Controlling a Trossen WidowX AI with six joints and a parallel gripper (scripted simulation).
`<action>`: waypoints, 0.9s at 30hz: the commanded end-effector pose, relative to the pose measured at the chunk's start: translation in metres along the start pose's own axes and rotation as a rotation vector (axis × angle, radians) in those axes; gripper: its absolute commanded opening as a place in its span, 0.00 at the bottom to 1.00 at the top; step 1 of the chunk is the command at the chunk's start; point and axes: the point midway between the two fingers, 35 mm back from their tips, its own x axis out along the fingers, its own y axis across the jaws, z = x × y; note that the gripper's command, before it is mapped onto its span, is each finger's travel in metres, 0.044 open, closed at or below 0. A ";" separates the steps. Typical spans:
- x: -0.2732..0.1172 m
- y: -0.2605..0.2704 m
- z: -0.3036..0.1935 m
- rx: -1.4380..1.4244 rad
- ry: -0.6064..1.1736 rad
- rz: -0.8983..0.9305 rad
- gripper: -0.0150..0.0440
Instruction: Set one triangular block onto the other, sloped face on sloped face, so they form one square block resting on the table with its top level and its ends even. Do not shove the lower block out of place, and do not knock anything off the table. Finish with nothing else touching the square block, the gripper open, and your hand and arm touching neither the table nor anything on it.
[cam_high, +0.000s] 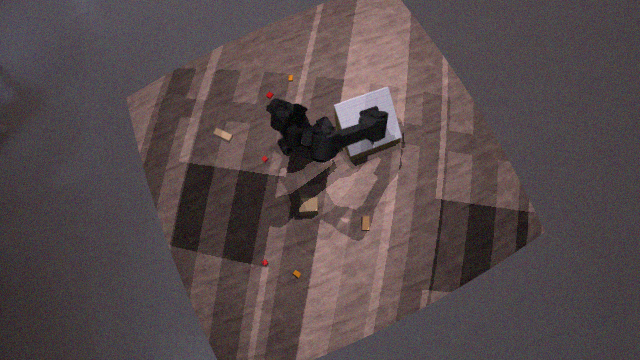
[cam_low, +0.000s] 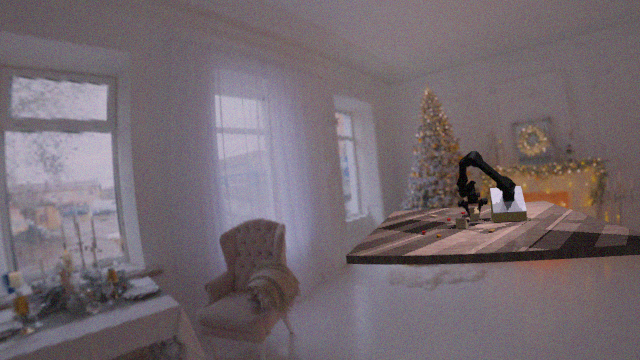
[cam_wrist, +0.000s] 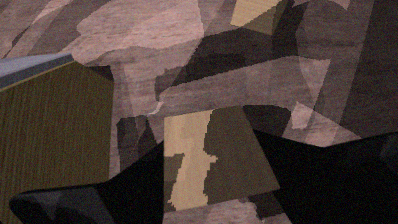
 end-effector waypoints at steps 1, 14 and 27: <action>-0.004 -0.001 -0.007 -0.002 -0.113 -0.018 0.25; -0.005 0.000 -0.015 -0.010 -0.223 -0.004 0.48; -0.005 0.000 -0.015 -0.010 -0.223 -0.004 1.00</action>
